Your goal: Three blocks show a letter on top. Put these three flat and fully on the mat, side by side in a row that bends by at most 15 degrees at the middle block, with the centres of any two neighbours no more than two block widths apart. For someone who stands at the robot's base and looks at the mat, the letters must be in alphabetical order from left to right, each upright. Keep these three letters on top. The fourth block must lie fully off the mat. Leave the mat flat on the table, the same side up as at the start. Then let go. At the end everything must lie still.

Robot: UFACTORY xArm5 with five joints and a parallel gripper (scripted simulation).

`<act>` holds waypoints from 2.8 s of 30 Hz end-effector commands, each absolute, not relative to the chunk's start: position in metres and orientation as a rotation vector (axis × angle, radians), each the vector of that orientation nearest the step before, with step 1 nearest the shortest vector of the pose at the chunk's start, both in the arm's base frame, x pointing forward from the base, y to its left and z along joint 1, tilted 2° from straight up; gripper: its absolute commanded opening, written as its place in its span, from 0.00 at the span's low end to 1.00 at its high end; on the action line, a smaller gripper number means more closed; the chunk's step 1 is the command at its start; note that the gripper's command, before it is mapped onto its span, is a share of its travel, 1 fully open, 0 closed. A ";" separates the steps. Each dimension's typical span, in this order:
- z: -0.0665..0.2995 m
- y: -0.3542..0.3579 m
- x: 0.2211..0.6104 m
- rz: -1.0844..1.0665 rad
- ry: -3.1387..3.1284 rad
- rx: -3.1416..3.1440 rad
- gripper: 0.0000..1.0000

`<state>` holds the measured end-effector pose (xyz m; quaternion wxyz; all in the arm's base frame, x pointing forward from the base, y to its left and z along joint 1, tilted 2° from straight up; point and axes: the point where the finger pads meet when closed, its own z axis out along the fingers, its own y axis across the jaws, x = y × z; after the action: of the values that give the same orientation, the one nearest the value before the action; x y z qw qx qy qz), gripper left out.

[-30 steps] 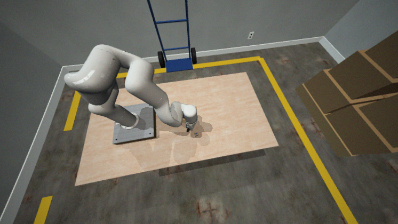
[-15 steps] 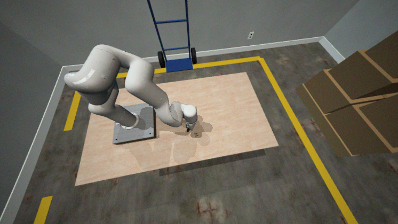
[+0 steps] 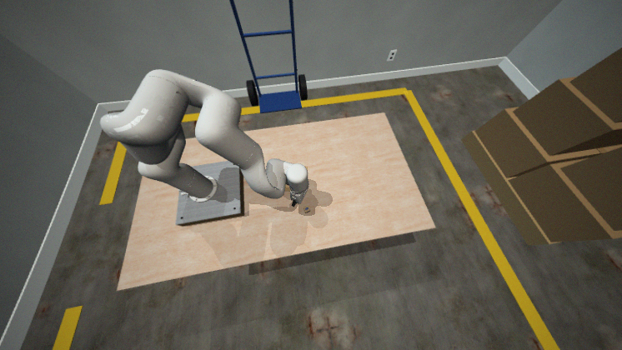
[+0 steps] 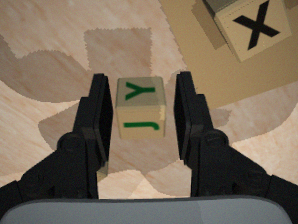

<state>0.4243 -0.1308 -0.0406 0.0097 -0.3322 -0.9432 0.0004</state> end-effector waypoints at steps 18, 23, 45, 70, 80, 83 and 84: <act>-0.039 -0.131 0.426 0.001 -2.948 -1.038 0.21; -0.039 -0.131 0.426 0.001 -2.948 -1.038 0.21; -0.036 -0.131 0.426 0.001 -2.948 -1.038 0.21; 0.060 -0.130 0.428 0.001 -2.948 -1.038 0.21; 0.060 -0.127 0.428 0.001 -2.965 -0.990 0.21; 0.060 -0.121 0.429 0.000 -3.004 -0.861 0.21; 0.060 -0.118 0.429 0.000 -3.022 -0.796 0.21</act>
<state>0.4271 -0.1248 0.0585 0.0101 -0.3016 -0.9534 0.0002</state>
